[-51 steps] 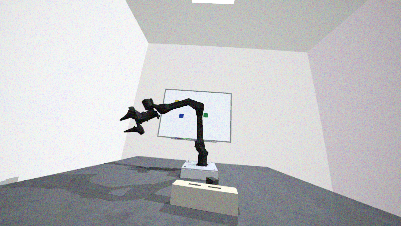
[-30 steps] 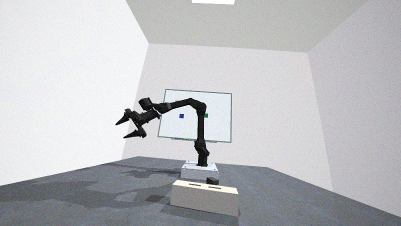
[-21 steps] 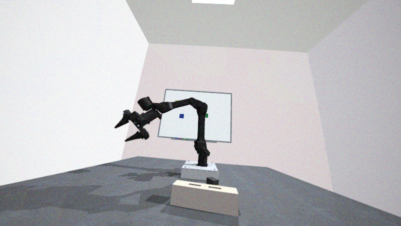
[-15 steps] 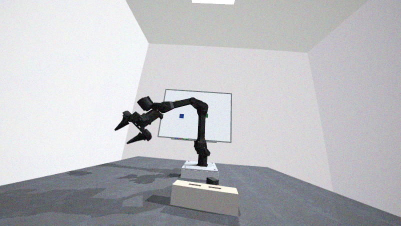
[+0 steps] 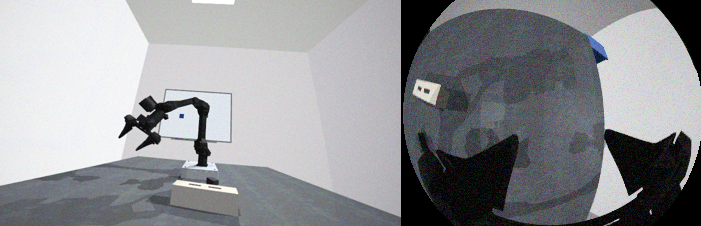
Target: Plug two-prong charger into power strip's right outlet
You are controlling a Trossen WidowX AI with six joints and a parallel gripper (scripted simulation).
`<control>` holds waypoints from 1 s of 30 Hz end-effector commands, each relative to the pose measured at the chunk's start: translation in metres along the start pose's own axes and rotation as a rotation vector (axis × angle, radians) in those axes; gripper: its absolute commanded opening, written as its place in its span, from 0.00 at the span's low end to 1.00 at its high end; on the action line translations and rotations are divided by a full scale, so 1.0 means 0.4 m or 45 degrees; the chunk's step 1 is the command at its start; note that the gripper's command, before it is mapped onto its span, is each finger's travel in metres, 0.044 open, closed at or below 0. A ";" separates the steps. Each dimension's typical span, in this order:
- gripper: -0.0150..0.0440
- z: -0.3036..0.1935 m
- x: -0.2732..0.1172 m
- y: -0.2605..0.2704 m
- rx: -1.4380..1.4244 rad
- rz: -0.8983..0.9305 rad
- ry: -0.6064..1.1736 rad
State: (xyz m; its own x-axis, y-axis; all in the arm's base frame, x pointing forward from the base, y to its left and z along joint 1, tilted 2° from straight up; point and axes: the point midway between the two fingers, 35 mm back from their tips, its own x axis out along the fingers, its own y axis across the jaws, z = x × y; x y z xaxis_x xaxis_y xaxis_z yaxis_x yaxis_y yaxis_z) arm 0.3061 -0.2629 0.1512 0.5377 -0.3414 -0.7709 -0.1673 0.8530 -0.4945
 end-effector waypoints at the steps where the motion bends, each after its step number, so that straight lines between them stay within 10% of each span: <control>1: 1.00 0.030 0.001 0.055 -0.004 0.062 0.001; 30: 1.00 0.142 -0.032 0.394 -0.105 0.417 0.068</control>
State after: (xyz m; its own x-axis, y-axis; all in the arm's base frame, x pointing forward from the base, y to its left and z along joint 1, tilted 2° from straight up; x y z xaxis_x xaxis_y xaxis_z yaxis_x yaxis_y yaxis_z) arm 0.3232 -0.1183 0.1100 0.4245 -0.0955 -0.9004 -0.3719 0.8883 -0.2696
